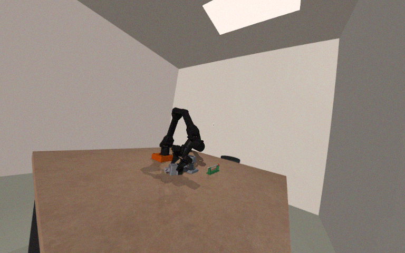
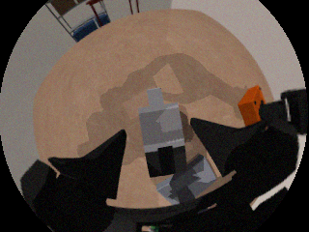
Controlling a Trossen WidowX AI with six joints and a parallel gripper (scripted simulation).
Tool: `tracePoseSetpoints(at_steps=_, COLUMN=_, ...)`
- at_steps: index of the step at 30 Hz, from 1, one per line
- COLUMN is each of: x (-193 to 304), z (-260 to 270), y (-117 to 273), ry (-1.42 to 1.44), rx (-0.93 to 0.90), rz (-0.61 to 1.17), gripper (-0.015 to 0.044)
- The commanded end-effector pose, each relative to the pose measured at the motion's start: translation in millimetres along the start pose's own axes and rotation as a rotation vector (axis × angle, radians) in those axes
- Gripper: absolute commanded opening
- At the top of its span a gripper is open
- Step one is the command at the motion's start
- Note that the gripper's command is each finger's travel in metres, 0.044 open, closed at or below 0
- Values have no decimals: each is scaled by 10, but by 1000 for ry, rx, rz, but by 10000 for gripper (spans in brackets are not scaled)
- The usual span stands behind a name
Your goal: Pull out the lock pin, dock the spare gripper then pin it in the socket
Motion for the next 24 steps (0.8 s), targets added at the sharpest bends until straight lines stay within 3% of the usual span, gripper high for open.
tracePoseSetpoints(at_steps=1, x=32, z=-12, y=-70, ry=-3, rx=2, rz=-6, gripper=440)
tracePoseSetpoints(at_steps=15, x=107, z=-39, y=-215, ry=-3, rx=3, rz=-6, gripper=440)
tracePoseSetpoints(at_steps=24, x=107, z=-39, y=-215, ry=-3, rx=3, rz=-6, gripper=204)
Point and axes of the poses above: the point midway between the two fingers, 35 mm back from their tips, its own y axis back along the fingers, its own z axis across the jaws, x = y × z, the point moved 6 cm from there along y, back along the fingers, and after that the axes turned 11 degrees about -y, right-handed, at the moved point
